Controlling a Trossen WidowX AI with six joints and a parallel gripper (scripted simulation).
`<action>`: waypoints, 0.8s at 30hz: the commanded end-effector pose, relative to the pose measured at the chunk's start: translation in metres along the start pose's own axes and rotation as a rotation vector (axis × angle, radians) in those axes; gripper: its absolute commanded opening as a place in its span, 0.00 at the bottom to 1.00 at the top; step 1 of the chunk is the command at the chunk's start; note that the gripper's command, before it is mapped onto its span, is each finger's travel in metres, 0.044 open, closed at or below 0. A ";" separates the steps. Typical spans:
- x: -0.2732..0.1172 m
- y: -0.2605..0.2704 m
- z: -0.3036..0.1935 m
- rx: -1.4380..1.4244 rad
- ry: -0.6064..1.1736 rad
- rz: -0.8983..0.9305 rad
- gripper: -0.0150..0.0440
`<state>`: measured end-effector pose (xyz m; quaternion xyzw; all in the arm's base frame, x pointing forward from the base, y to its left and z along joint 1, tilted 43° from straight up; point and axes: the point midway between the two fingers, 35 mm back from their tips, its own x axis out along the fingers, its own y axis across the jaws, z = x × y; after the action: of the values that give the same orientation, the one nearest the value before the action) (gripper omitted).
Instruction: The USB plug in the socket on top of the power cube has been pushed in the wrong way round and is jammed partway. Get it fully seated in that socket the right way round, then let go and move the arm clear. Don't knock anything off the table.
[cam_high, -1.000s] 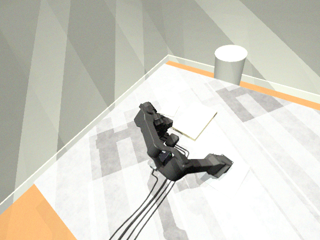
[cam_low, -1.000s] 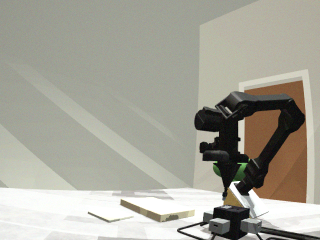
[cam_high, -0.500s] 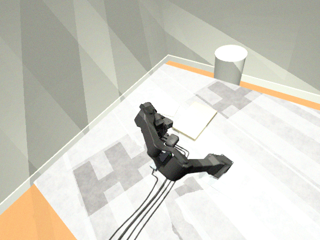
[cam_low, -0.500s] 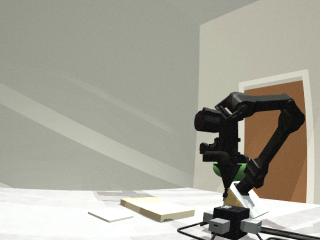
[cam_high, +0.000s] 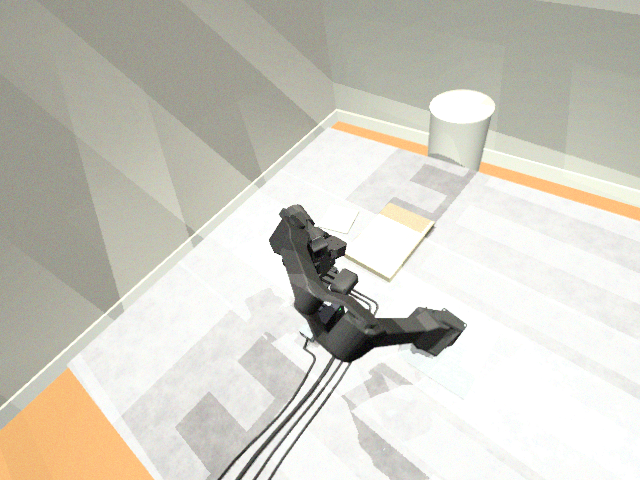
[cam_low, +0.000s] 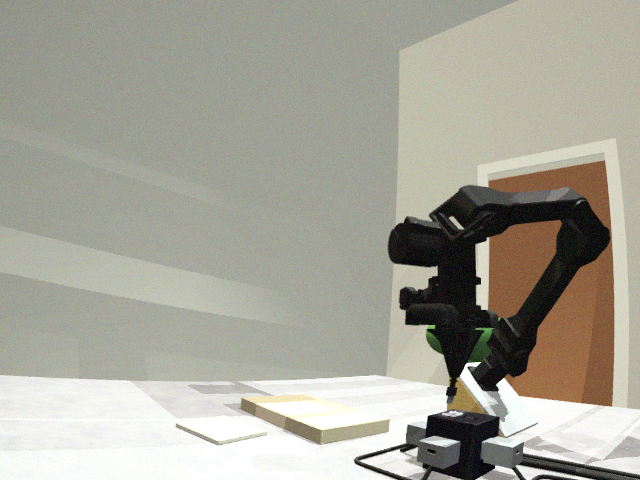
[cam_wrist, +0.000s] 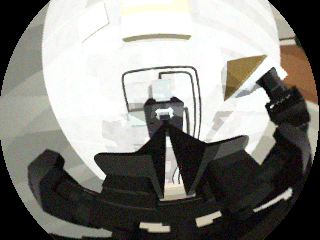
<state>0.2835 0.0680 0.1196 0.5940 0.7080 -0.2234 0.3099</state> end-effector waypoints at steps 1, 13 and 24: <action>0.001 0.000 0.000 0.007 0.007 0.000 0.25; 0.003 -0.001 -0.001 0.011 0.015 0.000 0.25; 0.004 -0.001 -0.002 0.015 0.023 0.000 0.25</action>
<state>0.2824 0.0708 0.1185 0.5973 0.7095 -0.2210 0.3016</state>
